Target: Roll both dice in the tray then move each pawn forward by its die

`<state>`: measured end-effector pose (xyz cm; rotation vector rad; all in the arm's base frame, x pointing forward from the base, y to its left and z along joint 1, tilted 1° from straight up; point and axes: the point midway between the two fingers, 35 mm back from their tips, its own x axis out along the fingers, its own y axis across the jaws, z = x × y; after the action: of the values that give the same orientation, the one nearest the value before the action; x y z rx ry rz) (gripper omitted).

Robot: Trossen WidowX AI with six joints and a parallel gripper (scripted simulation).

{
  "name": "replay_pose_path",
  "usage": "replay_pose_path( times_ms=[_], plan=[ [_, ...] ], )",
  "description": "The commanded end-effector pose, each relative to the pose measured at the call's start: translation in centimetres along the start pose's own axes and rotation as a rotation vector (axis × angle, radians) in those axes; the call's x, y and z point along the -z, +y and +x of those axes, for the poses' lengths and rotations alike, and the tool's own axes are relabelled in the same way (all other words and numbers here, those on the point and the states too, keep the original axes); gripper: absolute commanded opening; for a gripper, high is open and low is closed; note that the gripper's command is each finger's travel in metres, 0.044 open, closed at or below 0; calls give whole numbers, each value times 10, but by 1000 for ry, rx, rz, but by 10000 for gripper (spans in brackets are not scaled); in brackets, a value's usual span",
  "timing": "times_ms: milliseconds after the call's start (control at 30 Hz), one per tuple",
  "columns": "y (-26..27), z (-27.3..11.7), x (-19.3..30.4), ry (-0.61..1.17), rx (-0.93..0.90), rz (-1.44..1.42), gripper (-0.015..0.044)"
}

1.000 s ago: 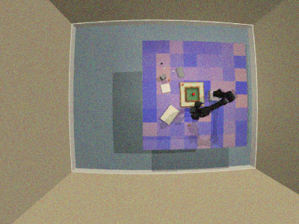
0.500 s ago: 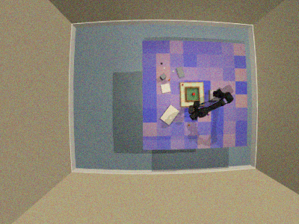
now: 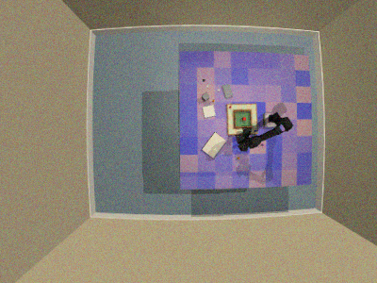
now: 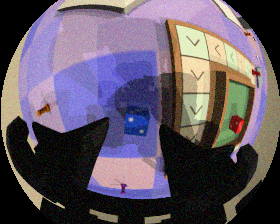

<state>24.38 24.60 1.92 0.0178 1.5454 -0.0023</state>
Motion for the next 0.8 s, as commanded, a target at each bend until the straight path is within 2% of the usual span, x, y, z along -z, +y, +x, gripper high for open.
replay_pose_path(
  times_ms=[0, 233, 433, 633, 733, 767],
  plan=[
    [-2, 7, 1, 1, 4, 2, 275],
    [-2, 16, 1, 1, 4, 2, 275],
    [-2, 16, 1, 1, 4, 2, 118],
    [-2, 16, 1, 1, 4, 2, 78],
    [-1, 11, 0, 1, 4, 2, 0],
    [0, 6, 0, 1, 4, 2, 0]
  ],
)
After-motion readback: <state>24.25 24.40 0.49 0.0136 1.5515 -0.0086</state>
